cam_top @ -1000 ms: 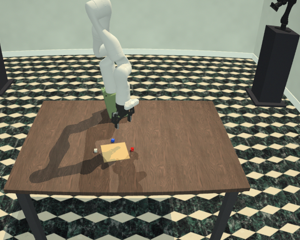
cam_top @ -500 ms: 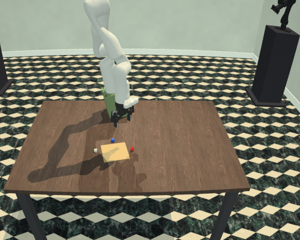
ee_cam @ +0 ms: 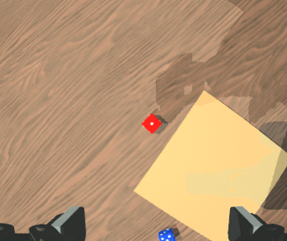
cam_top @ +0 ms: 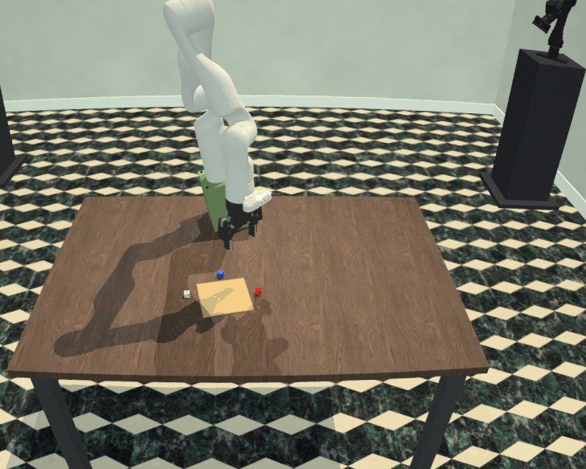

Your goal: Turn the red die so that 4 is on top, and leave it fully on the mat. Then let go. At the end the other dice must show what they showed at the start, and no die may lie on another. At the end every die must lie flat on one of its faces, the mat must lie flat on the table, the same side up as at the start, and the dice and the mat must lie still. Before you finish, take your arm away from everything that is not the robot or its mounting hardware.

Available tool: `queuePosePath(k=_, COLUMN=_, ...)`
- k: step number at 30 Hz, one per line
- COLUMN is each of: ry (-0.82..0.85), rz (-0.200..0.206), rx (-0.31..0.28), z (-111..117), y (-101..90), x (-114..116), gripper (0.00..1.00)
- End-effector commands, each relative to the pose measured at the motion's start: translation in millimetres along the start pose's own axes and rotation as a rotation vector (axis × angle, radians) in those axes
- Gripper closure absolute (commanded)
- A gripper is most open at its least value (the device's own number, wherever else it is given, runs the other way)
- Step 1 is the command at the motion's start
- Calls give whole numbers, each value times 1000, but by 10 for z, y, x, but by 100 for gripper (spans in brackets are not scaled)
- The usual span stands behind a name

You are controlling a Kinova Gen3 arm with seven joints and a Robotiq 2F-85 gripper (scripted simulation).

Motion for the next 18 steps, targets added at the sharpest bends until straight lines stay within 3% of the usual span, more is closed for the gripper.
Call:
queuePosePath(k=1, ry=1, rz=0, rx=1, z=4, y=-2, x=4, gripper=0)
queuePosePath(k=18, ry=-85, rz=1, rx=-1, z=63, y=11, x=-2, gripper=0)
Point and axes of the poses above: the point where the finger pads meet when closed, its own y axis out along the fingers, its own x axis across the jaws, z = x × y, the point moved 2 cm from there along -y, back along the fingers, and after that the axes turned 1 degree about y, right-handed, at the moved point
